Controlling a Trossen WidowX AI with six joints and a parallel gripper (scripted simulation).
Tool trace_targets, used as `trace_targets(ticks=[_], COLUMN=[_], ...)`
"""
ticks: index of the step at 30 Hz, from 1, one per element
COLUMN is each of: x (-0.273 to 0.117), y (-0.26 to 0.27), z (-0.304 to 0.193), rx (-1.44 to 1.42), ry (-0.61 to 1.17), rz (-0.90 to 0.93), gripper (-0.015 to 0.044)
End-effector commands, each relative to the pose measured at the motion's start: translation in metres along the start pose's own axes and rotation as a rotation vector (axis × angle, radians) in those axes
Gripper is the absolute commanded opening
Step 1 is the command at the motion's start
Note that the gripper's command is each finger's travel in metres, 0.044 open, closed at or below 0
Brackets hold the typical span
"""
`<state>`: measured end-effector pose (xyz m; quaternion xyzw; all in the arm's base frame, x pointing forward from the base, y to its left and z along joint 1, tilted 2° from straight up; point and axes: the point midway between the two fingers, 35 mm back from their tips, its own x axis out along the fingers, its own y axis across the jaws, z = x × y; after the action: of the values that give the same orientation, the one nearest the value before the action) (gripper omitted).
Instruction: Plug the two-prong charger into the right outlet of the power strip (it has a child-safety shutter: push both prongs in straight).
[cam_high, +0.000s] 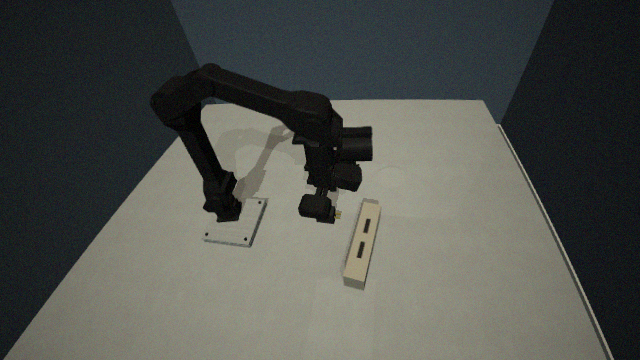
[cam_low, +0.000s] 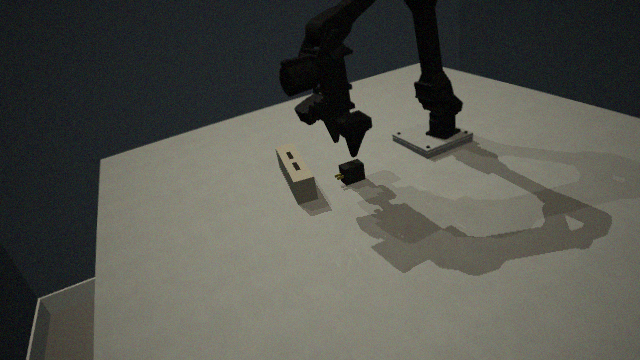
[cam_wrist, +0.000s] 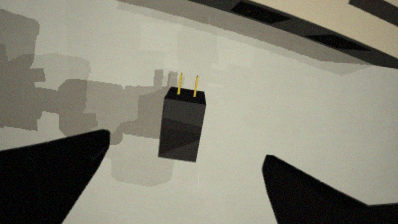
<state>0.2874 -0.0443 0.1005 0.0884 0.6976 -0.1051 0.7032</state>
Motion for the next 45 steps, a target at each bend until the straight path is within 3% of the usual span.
trace_targets(ticks=[1,45], x=[0.008,0.064], y=[0.005,0.006], z=[-0.008,-0.006], rx=[-0.012,-0.012], ry=[0.044,0.044], rz=[0.002,0.002], gripper=[0.044,0.044])
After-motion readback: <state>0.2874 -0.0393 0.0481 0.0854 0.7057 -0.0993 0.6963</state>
